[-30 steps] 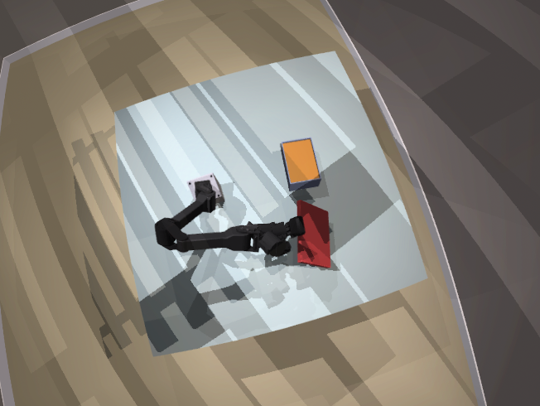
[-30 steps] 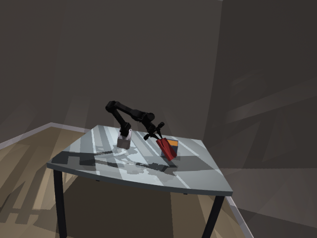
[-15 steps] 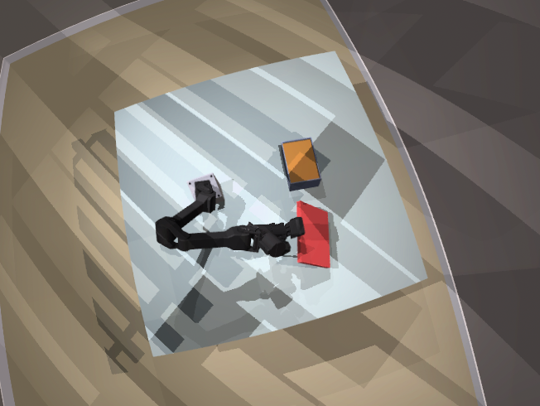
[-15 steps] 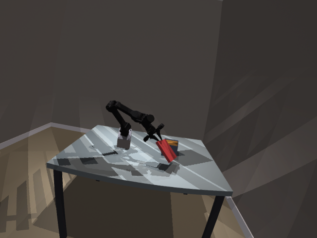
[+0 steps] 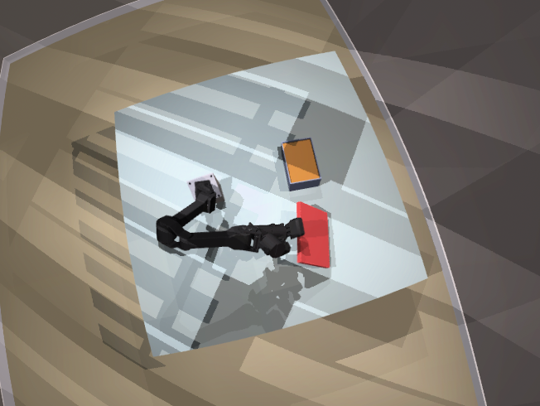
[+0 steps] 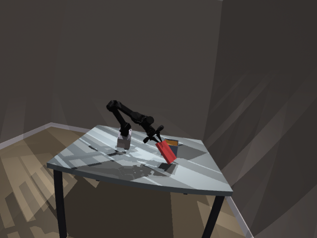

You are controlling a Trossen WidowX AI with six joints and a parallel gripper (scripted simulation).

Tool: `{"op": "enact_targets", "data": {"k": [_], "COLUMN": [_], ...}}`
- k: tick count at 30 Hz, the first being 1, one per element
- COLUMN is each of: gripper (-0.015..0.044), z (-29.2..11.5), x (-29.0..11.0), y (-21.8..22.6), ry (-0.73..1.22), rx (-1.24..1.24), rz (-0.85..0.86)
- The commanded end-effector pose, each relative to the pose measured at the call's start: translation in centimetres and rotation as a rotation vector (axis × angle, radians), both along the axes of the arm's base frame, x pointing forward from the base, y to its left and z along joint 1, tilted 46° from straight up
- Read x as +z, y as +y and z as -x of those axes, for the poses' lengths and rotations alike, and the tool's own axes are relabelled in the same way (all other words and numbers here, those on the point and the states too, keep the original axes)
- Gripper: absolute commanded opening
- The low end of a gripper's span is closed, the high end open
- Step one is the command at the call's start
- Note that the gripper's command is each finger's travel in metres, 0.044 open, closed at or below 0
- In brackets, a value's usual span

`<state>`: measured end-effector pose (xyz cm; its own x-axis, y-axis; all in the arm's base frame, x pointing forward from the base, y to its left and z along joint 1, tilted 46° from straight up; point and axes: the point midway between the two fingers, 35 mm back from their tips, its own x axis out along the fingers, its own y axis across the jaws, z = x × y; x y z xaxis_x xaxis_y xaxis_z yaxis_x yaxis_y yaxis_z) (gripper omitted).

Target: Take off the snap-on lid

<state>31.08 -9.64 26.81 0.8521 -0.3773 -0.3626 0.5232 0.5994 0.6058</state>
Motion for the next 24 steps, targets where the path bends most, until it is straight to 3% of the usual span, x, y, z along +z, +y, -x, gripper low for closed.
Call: {"op": "enact_targets", "data": {"k": [1,24], "gripper": [0.0000,0.0000], "z": [-0.2,-0.4], "x": [-0.1,-1.4], "y": [-0.1,-1.3], "ry": [-0.004,-0.004], "rx": [0.012,0.012], "rz": [0.003,0.004]}}
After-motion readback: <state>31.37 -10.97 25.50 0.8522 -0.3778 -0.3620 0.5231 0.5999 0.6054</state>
